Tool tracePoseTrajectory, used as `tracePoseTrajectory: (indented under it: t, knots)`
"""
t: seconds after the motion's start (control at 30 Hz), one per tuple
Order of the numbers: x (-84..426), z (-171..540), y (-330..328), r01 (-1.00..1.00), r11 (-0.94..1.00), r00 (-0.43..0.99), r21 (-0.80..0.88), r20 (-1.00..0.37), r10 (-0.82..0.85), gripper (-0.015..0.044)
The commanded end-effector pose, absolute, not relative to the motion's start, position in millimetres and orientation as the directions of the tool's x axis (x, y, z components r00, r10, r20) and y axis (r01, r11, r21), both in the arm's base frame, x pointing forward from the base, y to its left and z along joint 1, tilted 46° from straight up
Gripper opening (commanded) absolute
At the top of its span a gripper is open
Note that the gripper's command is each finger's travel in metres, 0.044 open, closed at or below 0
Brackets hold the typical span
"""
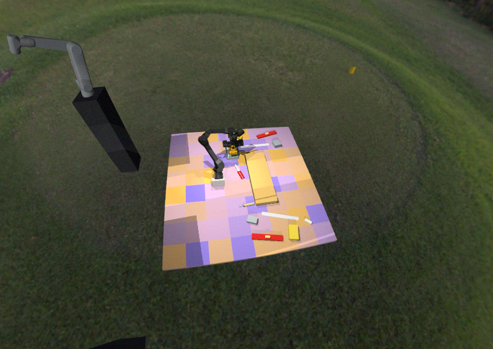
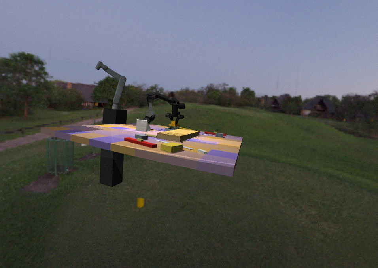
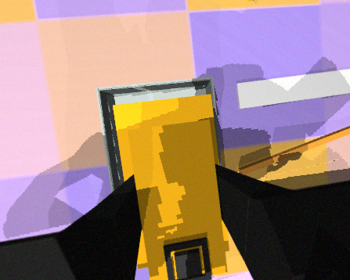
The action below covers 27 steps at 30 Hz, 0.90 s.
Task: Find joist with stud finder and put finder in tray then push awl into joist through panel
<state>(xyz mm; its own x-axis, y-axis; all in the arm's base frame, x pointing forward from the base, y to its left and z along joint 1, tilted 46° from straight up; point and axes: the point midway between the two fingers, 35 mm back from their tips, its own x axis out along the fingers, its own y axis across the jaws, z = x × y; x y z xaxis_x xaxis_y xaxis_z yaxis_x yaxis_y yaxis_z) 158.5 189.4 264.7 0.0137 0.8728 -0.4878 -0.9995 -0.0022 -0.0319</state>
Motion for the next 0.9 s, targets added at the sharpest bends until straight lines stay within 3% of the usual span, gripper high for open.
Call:
tracePoseTrajectory:
  t: [0.0,0.87]
  knots:
    - [157.6,261.4,192.8,-0.999,0.002,0.018,-0.032,-0.486,0.874,0.0]
    - [155.6,243.2,216.5,-0.999,0.008,0.022,-0.031,-0.468,0.883,0.0]
